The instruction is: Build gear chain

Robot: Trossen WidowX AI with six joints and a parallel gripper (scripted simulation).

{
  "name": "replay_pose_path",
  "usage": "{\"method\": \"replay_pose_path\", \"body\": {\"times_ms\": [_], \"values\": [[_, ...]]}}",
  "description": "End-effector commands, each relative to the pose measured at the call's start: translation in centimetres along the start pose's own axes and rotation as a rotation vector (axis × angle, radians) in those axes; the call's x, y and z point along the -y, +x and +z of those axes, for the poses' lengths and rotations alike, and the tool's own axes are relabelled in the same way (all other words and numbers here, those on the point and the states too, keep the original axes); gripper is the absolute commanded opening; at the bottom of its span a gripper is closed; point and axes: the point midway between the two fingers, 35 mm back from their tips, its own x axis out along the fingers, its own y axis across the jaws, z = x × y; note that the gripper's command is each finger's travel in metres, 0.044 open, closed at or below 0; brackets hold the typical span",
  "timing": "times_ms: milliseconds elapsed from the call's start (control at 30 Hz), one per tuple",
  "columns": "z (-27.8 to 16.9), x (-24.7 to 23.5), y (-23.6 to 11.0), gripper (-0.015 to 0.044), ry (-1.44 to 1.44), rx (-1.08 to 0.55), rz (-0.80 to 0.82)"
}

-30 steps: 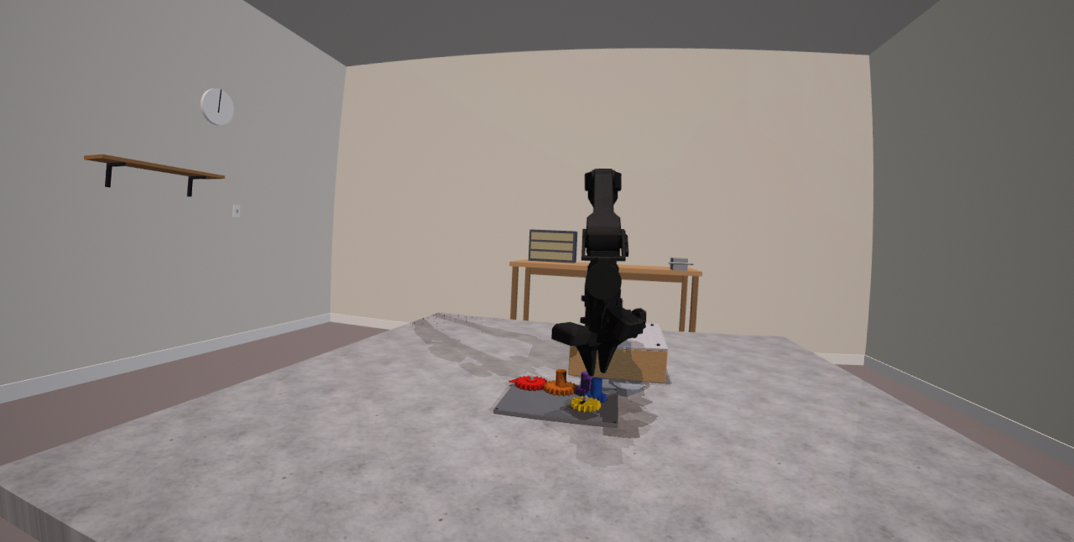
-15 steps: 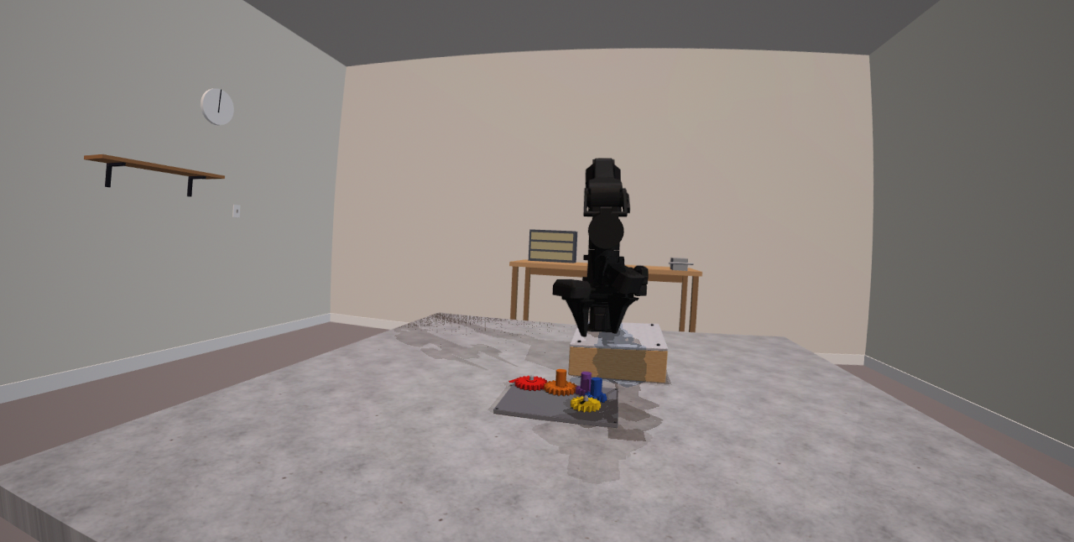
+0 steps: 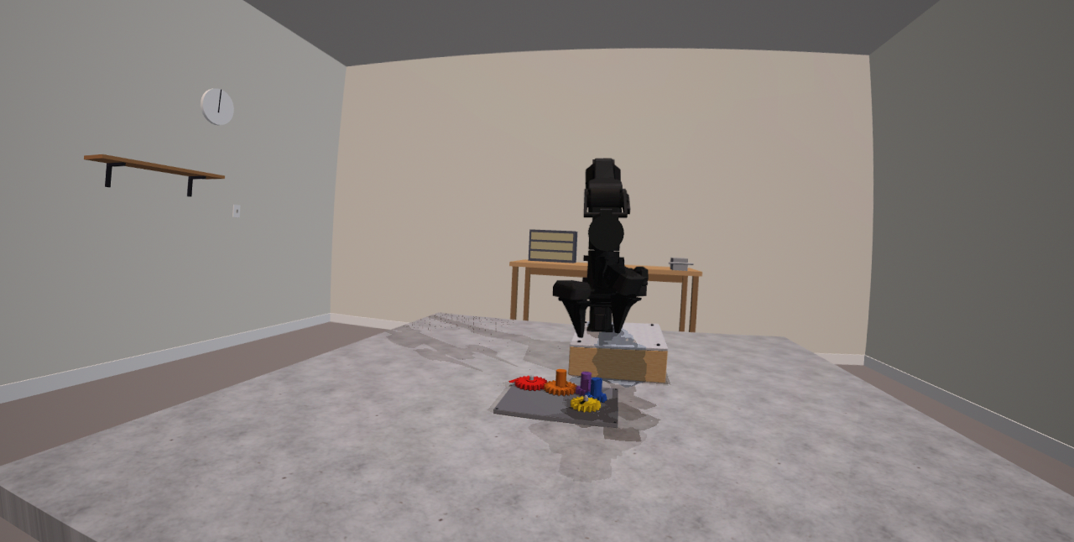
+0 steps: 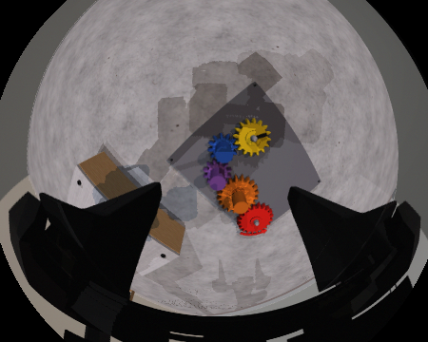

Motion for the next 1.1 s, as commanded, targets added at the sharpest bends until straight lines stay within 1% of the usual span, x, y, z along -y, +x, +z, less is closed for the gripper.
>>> {"method": "replay_pose_path", "body": {"times_ms": [0, 900, 967, 1067], "values": [[0.0, 0.0, 0.0, 0.0440, 0.000, -0.001, 0.001], [0.0, 0.0, 0.0, 0.0440, 0.000, -0.001, 0.001], [0.7, -0.7, -0.2, 0.0440, 0.000, -0.001, 0.002], [3.4, -3.7, -0.7, 0.0440, 0.001, 0.001, 0.009]]}}
